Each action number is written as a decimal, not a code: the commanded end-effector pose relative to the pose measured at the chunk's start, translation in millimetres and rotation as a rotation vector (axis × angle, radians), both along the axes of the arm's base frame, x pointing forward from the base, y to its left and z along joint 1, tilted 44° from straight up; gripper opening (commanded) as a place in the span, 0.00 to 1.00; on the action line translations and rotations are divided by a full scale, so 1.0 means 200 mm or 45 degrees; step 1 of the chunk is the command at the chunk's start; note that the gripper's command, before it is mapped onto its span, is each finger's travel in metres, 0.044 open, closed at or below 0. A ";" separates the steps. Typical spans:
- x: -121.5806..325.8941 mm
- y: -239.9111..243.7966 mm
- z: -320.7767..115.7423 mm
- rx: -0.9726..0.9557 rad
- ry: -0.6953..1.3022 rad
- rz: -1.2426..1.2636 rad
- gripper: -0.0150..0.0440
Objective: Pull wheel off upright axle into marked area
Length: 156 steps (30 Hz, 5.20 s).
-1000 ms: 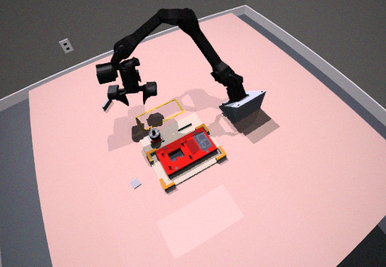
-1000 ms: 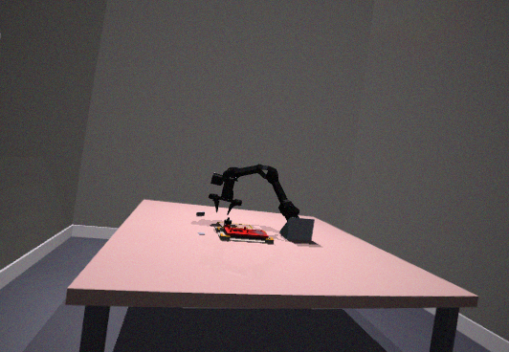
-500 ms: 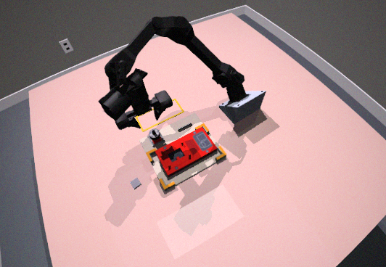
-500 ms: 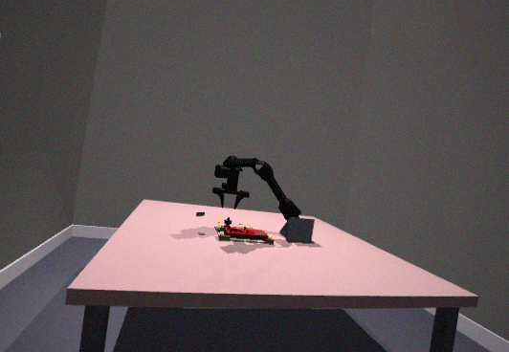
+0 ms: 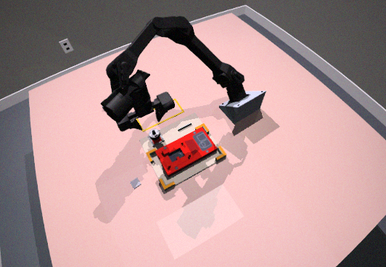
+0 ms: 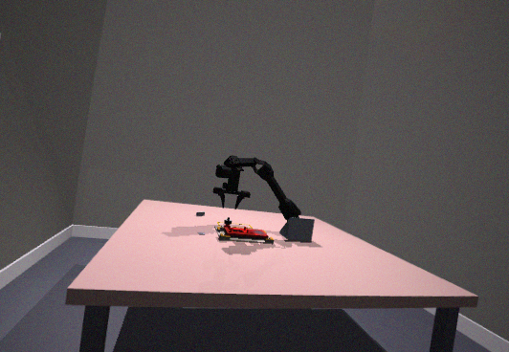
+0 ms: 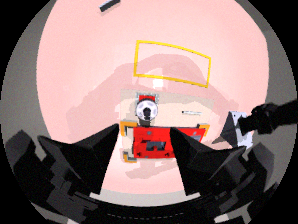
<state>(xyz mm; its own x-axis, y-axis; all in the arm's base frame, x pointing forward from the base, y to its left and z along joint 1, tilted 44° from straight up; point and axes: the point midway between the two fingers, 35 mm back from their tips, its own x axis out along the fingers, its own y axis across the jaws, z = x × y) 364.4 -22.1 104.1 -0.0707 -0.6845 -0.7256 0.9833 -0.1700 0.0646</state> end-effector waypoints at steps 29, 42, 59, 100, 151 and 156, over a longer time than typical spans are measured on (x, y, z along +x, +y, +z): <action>-0.04 -0.23 -0.24 0.003 0.011 -0.011 0.49; -0.04 -0.22 -0.23 0.003 0.011 -0.010 0.25; -0.04 -0.20 -0.21 0.002 0.010 -0.009 0.25; -0.03 -0.15 -0.16 0.001 0.009 -0.005 0.25; -0.02 -0.04 -0.04 0.001 0.008 -0.001 0.25; -0.02 0.01 0.02 0.001 0.008 -0.001 0.25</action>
<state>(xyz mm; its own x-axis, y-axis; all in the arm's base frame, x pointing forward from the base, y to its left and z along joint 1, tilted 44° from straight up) 359.1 -29.6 99.8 -0.0818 -0.6878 -0.7213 0.9836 -0.1726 0.0531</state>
